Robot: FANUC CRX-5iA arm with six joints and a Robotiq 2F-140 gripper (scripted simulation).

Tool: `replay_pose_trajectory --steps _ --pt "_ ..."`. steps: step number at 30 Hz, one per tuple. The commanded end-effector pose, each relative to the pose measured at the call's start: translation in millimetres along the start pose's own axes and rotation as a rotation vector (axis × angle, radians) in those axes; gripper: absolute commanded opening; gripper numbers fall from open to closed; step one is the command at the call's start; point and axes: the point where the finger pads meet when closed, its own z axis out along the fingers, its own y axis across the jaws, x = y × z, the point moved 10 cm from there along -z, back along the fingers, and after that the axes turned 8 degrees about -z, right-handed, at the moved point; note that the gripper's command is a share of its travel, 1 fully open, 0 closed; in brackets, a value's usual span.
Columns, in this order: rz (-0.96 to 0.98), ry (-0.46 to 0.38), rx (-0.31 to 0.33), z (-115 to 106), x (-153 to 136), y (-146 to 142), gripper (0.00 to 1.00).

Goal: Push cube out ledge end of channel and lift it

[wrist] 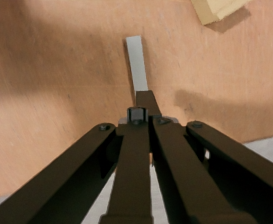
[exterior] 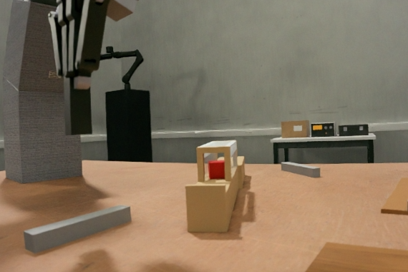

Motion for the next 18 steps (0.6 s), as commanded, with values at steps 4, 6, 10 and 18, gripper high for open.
replay_pose_trajectory --steps 4,6,10,18 --pt "0.226 -0.008 0.001 -0.5 0.1 0.8 0.1" --pt "0.366 -0.007 0.0 -0.4 0.0 0.8 0.1" --pt "0.621 -0.001 -0.003 -0.4 -1.0 0.4 0.1" --pt "0.978 0.023 -0.011 -0.4 -3.4 -1.4 0.1"
